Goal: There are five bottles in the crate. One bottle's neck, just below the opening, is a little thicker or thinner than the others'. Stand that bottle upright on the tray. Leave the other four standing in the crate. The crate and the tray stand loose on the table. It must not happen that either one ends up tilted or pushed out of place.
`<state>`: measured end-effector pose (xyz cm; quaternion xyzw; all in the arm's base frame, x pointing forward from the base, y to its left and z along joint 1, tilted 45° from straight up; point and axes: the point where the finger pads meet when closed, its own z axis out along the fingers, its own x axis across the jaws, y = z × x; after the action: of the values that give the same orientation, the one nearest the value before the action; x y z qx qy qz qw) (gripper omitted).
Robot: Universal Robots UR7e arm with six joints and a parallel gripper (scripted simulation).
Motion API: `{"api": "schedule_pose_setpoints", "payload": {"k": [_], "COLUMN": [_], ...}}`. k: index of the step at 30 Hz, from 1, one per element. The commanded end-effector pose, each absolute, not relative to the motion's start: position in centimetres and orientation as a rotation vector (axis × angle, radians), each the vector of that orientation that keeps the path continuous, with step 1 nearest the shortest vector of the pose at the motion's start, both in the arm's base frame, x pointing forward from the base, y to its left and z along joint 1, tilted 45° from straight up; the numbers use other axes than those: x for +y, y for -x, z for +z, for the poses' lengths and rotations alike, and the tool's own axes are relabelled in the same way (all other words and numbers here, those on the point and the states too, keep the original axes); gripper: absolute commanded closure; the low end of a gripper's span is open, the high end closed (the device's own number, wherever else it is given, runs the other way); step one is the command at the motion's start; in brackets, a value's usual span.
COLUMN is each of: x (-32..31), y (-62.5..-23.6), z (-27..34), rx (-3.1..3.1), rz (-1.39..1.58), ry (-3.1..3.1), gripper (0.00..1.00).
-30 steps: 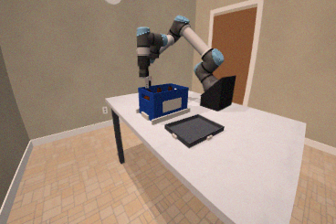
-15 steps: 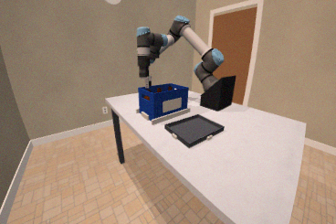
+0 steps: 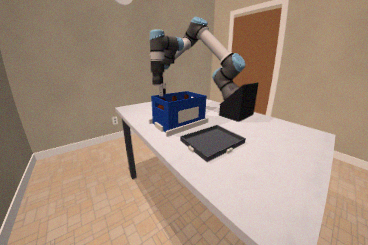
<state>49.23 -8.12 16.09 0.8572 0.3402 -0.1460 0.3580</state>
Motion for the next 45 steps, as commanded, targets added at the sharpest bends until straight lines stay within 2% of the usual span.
{"api": "schedule_pose_setpoints", "payload": {"k": [1,45], "x": [-8.1,-9.2], "y": [-49.1,-49.0], "z": [16.0,14.8], "rx": [0.879,0.879], "rz": [-0.377,-0.382], "ry": [-2.213,-2.214], "gripper": [0.0,0.0]}}
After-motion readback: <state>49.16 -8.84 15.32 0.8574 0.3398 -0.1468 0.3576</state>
